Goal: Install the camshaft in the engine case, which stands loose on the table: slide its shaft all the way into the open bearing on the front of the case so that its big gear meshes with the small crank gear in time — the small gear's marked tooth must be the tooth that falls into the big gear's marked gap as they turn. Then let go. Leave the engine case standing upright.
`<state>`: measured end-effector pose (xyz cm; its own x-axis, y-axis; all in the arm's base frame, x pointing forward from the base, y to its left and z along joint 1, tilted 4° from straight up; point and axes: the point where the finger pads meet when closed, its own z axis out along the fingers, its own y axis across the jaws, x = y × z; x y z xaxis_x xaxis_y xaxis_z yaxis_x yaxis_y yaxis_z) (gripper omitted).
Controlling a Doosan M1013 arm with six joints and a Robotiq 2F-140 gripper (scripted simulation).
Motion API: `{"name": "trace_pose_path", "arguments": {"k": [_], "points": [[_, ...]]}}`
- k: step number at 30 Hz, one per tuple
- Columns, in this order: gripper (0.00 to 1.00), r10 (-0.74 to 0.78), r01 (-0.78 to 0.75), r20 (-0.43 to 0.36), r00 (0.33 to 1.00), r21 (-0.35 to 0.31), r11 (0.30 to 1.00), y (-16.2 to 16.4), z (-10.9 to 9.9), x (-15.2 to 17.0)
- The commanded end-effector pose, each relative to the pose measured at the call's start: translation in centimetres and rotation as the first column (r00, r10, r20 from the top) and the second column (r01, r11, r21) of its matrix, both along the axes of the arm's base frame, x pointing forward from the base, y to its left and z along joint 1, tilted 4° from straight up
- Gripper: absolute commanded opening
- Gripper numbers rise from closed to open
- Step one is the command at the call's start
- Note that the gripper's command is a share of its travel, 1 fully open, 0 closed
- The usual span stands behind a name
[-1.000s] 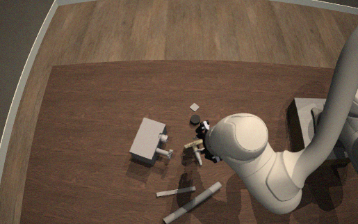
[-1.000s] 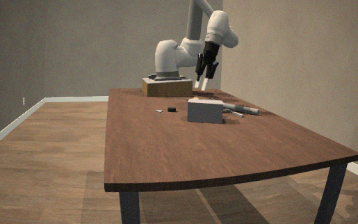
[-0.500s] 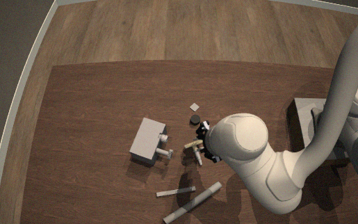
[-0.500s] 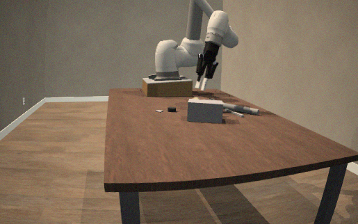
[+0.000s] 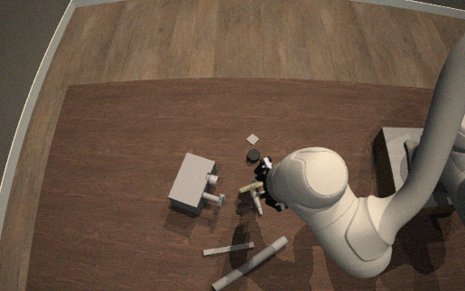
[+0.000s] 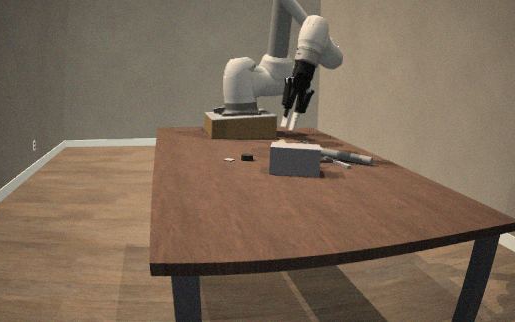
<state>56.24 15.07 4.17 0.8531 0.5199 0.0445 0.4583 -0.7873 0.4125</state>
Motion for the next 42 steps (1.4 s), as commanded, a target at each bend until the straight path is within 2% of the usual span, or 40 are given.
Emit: {"name": "trace_pose_path", "arguments": {"k": [1, 28, 42], "points": [[0.21, 0.001, -0.001, 0.001, 1.000, -0.005, 1.000, -0.4, -0.3, 0.1], [0.21, 0.001, -0.001, 0.001, 1.000, -0.005, 1.000, -2.1, -4.9, 1.4], [0.21, 0.001, -0.001, 0.001, 1.000, -0.005, 1.000, -2.4, -5.5, 1.5]]}}
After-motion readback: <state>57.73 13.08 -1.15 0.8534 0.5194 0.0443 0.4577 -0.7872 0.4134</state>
